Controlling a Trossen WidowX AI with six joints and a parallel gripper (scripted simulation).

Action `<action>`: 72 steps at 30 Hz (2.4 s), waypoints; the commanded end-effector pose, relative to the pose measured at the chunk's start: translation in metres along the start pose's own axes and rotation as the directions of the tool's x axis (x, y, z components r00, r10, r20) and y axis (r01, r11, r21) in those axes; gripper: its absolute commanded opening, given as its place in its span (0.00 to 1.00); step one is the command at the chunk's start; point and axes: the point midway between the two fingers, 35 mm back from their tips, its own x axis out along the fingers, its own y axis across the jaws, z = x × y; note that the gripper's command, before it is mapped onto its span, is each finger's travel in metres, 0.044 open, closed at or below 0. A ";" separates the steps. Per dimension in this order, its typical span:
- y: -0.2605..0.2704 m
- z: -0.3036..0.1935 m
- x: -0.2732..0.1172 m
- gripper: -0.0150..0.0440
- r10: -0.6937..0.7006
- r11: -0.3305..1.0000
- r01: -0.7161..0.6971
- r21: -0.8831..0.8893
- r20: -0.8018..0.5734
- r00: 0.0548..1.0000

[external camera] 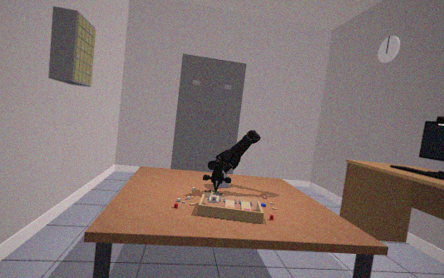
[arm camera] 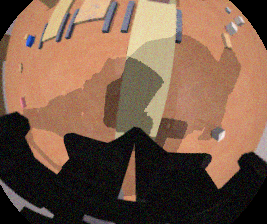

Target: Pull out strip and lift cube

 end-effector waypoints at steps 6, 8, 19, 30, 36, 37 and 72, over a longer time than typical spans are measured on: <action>0.001 -0.009 0.003 0.25 0.000 1.000 0.000 0.006 -0.023 1.000; 0.001 -0.009 0.003 0.25 0.000 1.000 0.000 0.006 -0.023 1.000; 0.001 -0.009 0.003 0.25 0.000 1.000 0.000 0.006 -0.023 1.000; 0.001 -0.009 0.003 0.25 0.000 1.000 0.000 0.006 -0.023 1.000; 0.001 -0.009 0.003 0.25 0.000 1.000 0.000 0.006 -0.023 1.000; 0.001 -0.009 0.003 0.25 0.000 1.000 0.000 0.006 -0.023 1.000; -0.001 0.073 -0.045 1.00 -0.002 0.999 0.001 -0.040 -0.020 1.000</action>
